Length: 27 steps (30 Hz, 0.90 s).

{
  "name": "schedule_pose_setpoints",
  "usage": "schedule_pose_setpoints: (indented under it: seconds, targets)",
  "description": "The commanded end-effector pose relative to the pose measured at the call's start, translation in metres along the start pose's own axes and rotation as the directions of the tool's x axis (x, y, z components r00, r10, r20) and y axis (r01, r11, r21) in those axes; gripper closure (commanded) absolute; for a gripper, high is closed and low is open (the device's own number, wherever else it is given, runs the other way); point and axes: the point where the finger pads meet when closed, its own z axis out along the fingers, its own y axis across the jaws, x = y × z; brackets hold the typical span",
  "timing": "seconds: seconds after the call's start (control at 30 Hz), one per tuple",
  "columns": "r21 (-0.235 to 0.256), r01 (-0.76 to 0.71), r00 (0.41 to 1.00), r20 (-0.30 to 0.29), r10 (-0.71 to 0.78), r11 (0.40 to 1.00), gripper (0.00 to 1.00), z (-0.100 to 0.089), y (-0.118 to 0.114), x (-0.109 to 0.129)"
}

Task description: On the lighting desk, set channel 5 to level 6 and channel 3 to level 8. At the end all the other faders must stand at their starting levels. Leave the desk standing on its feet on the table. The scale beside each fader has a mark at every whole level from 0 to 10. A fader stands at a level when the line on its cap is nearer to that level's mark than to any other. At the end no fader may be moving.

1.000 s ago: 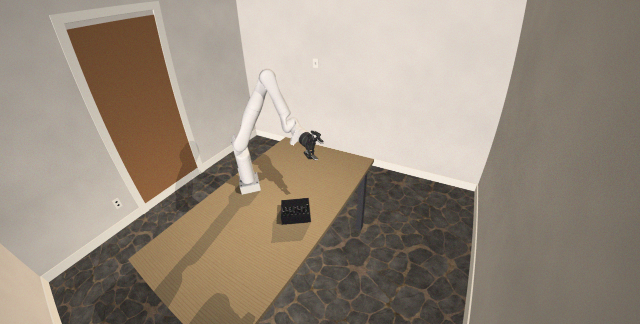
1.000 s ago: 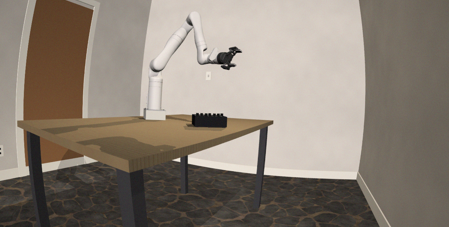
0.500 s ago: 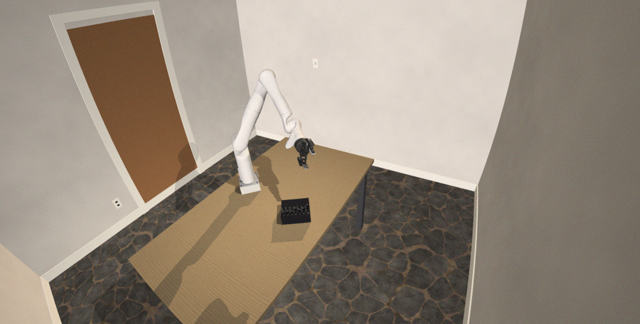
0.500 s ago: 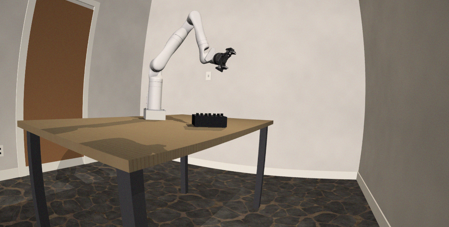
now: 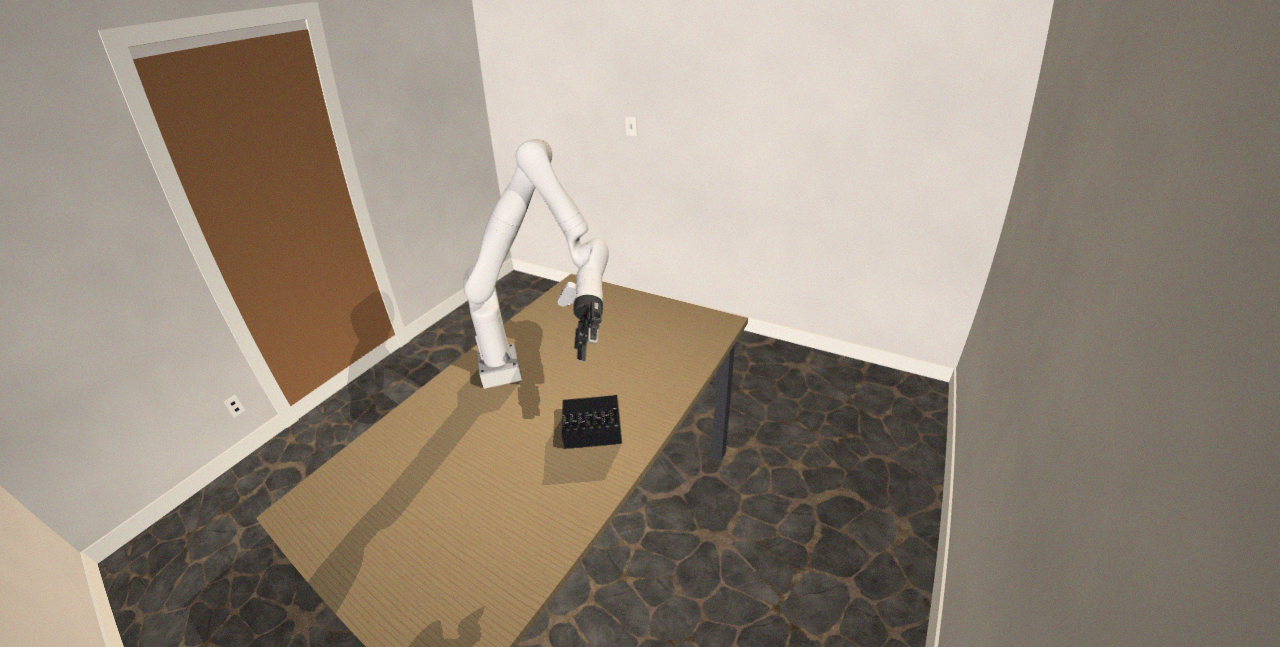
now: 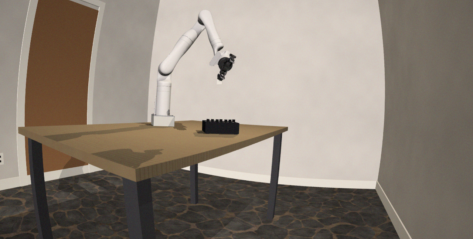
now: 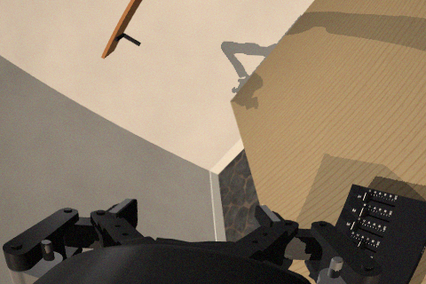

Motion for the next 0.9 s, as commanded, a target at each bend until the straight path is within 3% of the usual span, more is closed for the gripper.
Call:
schedule_pose_setpoints:
  seconds: [0.0, 0.1, 0.13, 0.3, 0.33, 0.5, 0.53, 0.7, 0.73, 0.87]
  targets:
    - [-0.005, -0.010, 1.000, -0.010, 0.010, 1.000, 0.00, 0.005, -0.002, 0.003]
    - [-0.005, -0.010, 1.000, -0.010, 0.010, 1.000, 0.00, 0.005, -0.002, 0.003]
    - [-0.040, -0.019, 0.999, -0.030, 0.018, 0.999, 0.00, 0.009, 0.006, 0.009]
    - [-0.040, -0.019, 0.999, -0.030, 0.018, 0.999, 0.00, 0.009, 0.006, 0.009]
    - [-0.076, -0.030, 0.998, -0.049, 0.027, 0.997, 0.00, 0.013, 0.013, 0.014]
    - [-0.076, -0.030, 0.998, -0.049, 0.027, 0.997, 0.00, 0.013, 0.013, 0.014]
    - [-0.112, -0.043, 0.997, -0.067, 0.035, 0.993, 0.00, 0.016, 0.021, 0.020]
    - [-0.112, -0.043, 0.997, -0.067, 0.035, 0.993, 0.00, 0.016, 0.021, 0.020]
    - [-0.149, -0.056, 0.995, -0.085, 0.044, 0.987, 0.00, 0.019, 0.029, 0.025]
    - [-0.149, -0.056, 0.995, -0.085, 0.044, 0.987, 0.00, 0.019, 0.029, 0.025]
